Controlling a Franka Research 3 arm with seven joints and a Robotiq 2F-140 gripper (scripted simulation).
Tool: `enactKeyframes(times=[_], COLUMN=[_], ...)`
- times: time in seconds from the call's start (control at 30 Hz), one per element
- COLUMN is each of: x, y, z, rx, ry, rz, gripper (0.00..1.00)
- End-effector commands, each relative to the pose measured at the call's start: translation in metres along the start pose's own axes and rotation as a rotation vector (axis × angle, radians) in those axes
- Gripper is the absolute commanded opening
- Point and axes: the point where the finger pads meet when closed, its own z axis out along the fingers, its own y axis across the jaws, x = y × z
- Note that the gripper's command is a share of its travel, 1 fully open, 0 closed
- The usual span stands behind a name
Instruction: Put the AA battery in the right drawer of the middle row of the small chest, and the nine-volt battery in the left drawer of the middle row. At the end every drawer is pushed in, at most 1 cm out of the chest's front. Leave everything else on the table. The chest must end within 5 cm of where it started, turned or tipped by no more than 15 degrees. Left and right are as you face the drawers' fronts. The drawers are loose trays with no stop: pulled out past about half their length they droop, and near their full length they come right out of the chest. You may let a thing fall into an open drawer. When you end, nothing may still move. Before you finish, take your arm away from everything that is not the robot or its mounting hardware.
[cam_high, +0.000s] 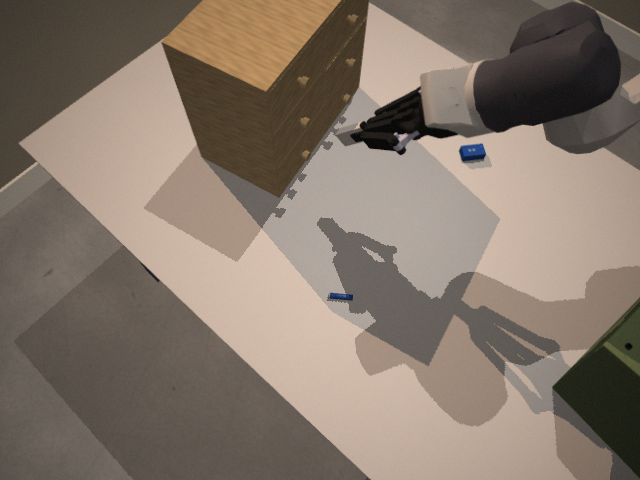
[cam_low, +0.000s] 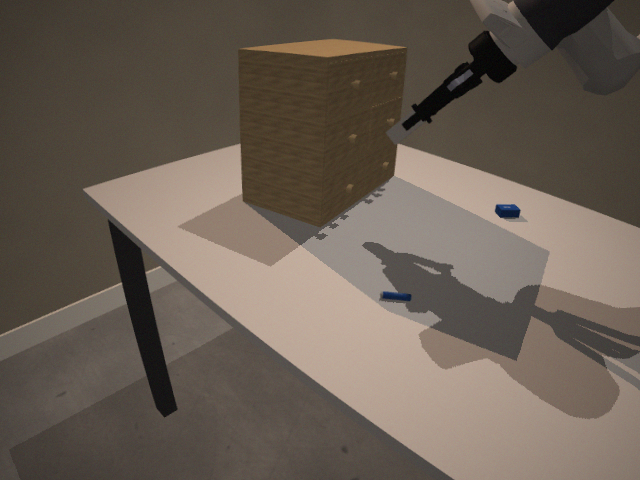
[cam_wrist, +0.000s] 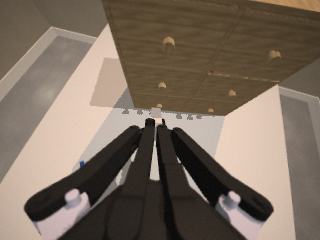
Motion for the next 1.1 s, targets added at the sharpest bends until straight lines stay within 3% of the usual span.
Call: enactKeyframes(times=[0.0,0.3,0.33,1.07], x=[0.0023,0.0024,0.0024,0.0024], y=[0.0084,0.0083,0.0083,0.0083], z=[0.0057,0.0074,0.0074,0.0076], rx=[-0.026,-0.026,-0.026,-0.026], ry=[0.033,0.042,0.042,0.042], rz=[0.022,0.022,0.022,0.022], gripper=[0.0,0.0,0.2,0.2])
